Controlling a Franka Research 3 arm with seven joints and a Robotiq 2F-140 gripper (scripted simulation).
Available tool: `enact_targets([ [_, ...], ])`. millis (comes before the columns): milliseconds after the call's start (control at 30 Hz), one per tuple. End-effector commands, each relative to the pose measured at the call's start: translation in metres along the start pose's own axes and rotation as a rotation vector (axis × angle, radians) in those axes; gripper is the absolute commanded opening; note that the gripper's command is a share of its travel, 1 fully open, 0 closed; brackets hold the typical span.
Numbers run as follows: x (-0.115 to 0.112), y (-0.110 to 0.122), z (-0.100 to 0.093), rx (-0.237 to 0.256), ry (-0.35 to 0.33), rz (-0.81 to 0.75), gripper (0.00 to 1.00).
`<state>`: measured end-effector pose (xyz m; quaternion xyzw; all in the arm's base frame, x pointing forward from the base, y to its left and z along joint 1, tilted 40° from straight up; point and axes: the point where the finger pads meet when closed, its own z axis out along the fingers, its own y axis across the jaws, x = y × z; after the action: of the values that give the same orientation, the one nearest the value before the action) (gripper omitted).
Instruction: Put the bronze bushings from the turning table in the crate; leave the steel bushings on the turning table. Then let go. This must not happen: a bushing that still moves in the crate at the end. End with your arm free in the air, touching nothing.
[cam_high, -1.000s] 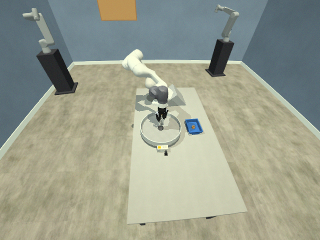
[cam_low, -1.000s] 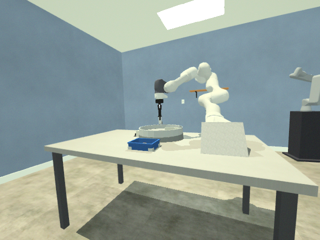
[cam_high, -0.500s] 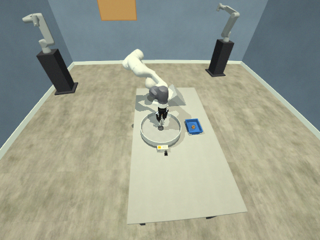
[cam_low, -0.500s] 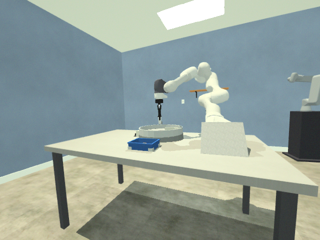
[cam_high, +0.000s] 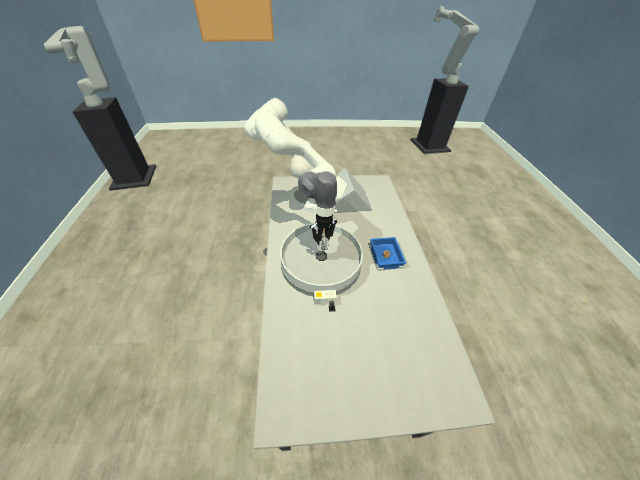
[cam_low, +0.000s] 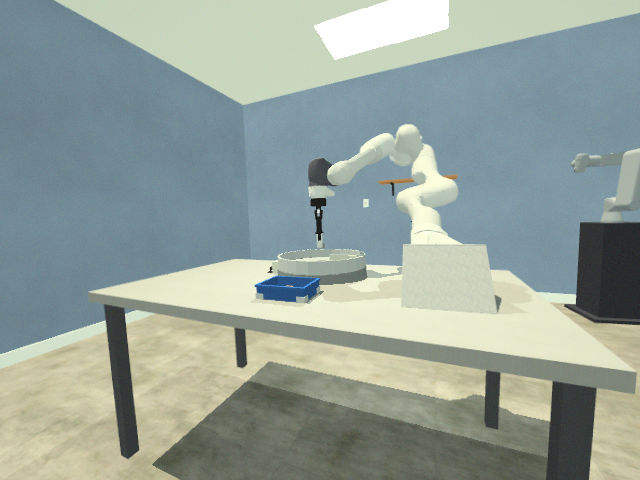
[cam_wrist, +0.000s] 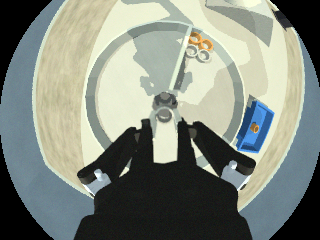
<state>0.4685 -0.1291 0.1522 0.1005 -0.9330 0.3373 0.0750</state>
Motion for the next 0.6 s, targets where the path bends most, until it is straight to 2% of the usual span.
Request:
enact_targets([
  [0,-0.002,0.001,-0.001,-0.003,-0.006,-0.005,0.00],
  [333,-0.002,0.001,-0.001,-0.003,-0.006,-0.005,0.00],
  [467,-0.002,0.001,0.003,-0.003,-0.006,-0.005,0.00],
  [567,-0.002,0.001,0.017,-0.003,-0.006,-0.005,0.00],
])
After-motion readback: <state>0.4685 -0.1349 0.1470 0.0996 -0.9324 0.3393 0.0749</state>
